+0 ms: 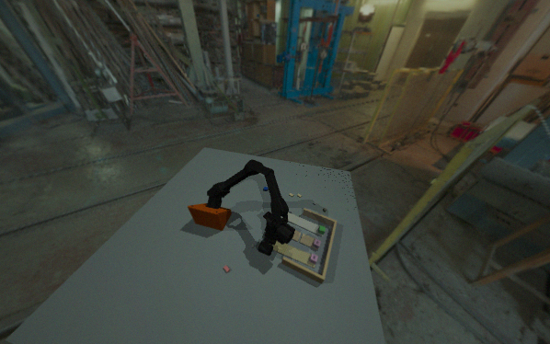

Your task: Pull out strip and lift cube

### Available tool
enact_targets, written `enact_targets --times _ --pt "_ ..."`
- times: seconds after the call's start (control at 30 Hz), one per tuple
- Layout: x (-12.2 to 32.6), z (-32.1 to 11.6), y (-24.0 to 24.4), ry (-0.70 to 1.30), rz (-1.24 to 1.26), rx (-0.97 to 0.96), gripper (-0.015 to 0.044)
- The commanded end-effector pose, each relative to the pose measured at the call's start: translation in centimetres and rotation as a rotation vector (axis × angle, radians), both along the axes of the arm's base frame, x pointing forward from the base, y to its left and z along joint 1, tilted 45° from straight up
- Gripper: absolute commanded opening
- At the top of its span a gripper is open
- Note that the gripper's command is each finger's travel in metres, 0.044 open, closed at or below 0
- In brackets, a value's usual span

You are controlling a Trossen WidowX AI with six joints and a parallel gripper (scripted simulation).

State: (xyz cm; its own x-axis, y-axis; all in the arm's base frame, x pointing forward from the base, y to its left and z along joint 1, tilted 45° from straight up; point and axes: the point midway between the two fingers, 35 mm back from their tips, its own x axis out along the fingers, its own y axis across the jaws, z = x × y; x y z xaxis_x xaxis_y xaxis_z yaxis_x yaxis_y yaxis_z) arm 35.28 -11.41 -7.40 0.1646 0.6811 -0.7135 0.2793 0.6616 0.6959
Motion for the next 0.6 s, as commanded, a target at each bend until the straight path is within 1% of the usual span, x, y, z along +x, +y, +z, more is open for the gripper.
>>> enact_targets --times 0.0,0.57 --pt "0.08 -0.11 0.19 0.001 -0.001 0.004 0.0000" --pt "0.18 -0.25 0.28 0.001 -0.001 0.004 0.0000"
